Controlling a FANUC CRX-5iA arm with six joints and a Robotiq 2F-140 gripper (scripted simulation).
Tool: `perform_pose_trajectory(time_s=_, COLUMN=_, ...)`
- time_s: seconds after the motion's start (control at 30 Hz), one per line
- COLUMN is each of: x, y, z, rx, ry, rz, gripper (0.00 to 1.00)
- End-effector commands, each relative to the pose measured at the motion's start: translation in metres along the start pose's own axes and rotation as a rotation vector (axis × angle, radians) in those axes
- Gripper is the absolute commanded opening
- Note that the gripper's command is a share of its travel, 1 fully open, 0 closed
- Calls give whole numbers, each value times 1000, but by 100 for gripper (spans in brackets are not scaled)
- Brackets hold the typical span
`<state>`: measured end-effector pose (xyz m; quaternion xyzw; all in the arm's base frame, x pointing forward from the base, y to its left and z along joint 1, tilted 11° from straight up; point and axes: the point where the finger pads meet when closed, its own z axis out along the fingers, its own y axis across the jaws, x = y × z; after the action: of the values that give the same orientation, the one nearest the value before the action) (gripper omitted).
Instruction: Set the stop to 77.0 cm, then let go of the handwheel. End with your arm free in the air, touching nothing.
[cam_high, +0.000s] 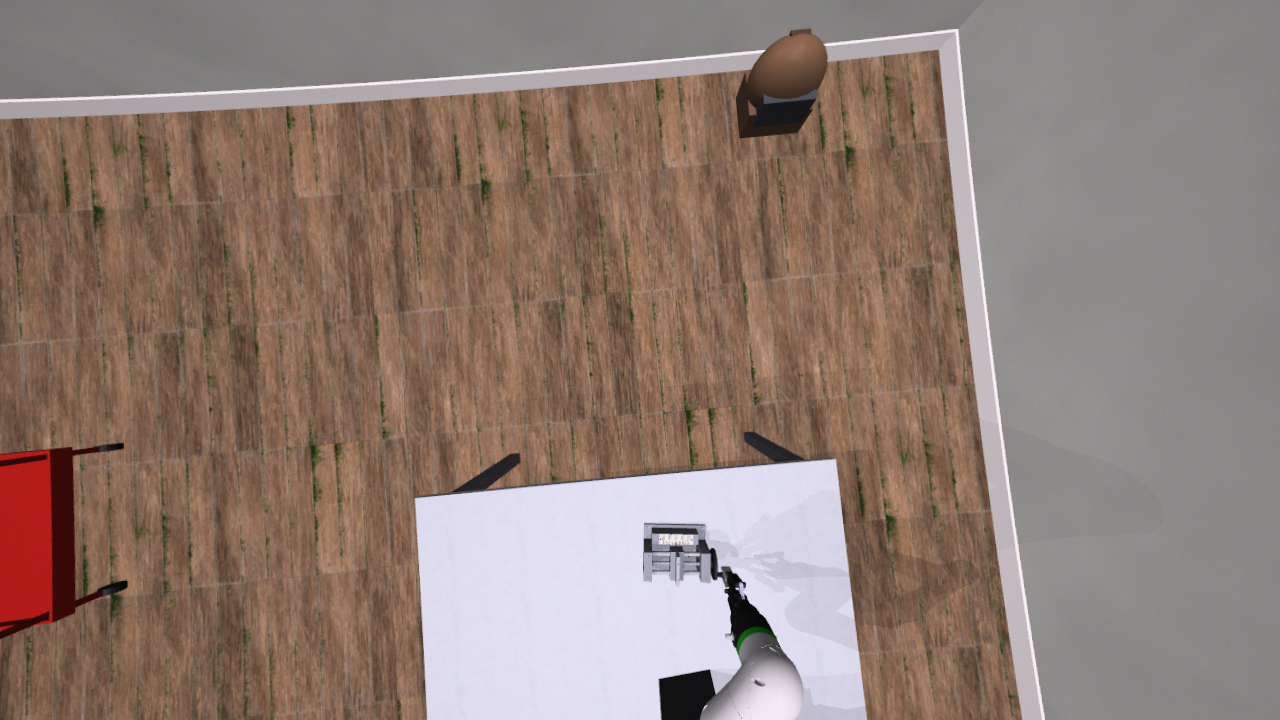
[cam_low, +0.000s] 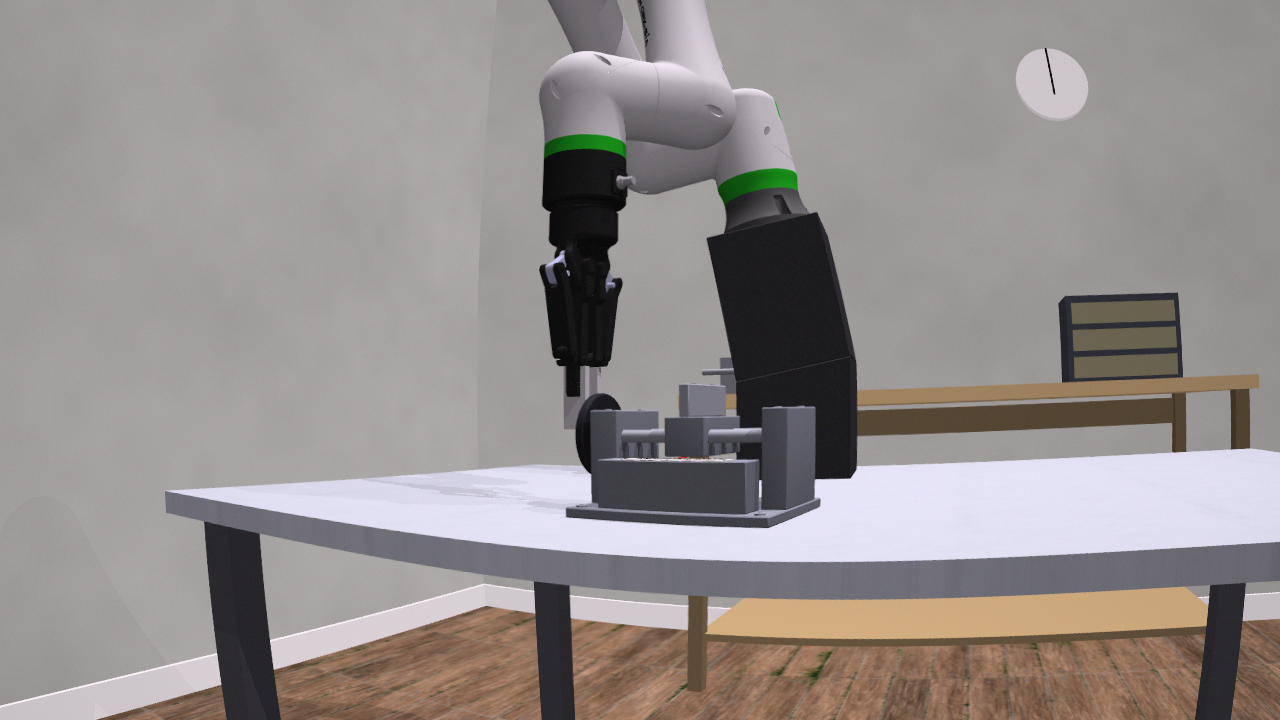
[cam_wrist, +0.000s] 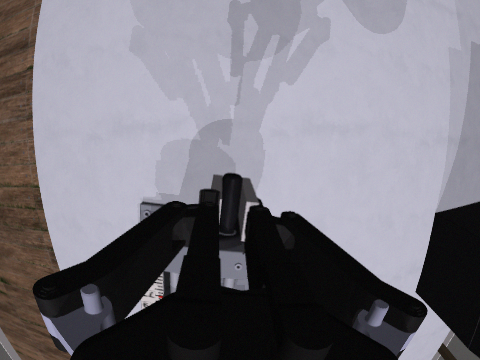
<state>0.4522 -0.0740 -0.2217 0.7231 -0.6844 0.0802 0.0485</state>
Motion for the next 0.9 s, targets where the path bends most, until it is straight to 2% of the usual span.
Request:
perform_pose_trajectory(time_s=0.0, x=0, y=-3, z=-2, rx=-4, ry=-3, rz=-1, gripper=4)
perform_pose_trajectory(time_s=0.5, x=0, y=-27, z=-5, rx=-4, ry=-3, rz=-1, gripper=4)
perform_pose_trajectory(time_s=0.87, x=0, y=-41, z=4, rx=-4, ry=-3, rz=-1, gripper=4)
